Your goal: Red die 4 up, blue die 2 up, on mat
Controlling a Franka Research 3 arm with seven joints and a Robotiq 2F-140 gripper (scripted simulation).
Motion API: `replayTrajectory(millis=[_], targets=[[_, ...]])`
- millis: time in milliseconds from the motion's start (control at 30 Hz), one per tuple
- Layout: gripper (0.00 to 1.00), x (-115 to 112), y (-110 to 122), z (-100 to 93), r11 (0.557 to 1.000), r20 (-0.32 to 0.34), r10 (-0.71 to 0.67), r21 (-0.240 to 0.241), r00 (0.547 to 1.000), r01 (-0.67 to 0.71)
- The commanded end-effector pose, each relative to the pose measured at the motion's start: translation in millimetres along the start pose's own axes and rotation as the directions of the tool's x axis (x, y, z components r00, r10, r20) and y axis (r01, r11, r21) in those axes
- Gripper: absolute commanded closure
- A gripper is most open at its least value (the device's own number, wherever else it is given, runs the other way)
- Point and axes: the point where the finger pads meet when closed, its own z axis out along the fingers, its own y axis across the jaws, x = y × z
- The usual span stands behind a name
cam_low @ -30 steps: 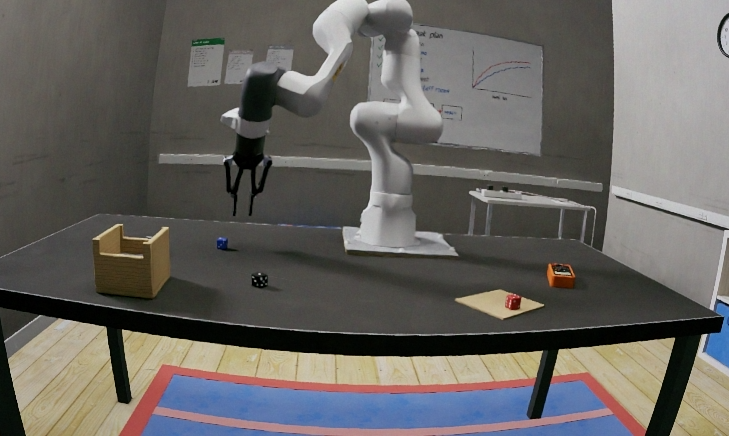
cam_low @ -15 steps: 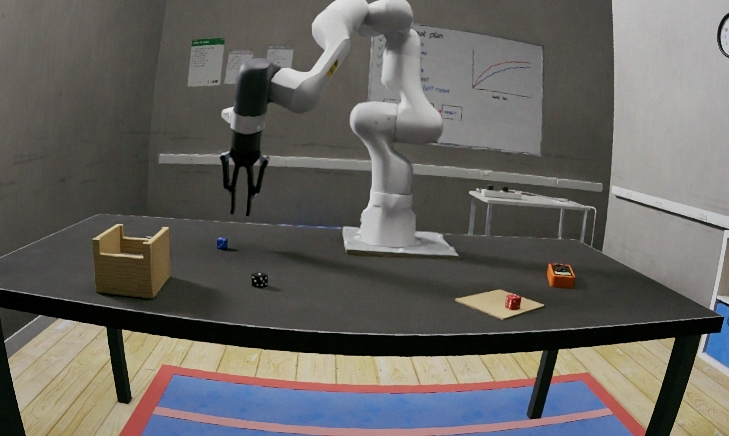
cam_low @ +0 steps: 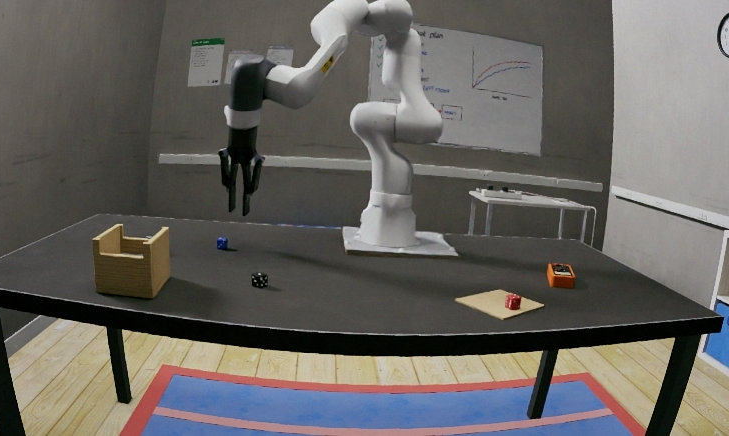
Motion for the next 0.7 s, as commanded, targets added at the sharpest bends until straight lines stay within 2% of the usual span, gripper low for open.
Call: replayTrajectory(millis=[0, 267, 367, 400, 667], targets=[[0.68, -4.1, -0.9, -2.4, 0.985, 0.019, 0.172, -0.008, 0.985, -0.172], [0.68, -8.6, -3.7, -6.3, 0.944, 0.038, 0.328, -0.045, 0.944, -0.326], [0.68, -9.0, -3.9, -6.6, 0.939, 0.039, 0.341, -0.049, 0.939, -0.339], [0.68, -10.5, -5.0, -8.0, 0.92, 0.043, 0.391, -0.062, 0.92, -0.388], [0.68, -15.2, -8.5, -12.5, 0.843, 0.049, 0.535, -0.106, 0.844, -0.528]])
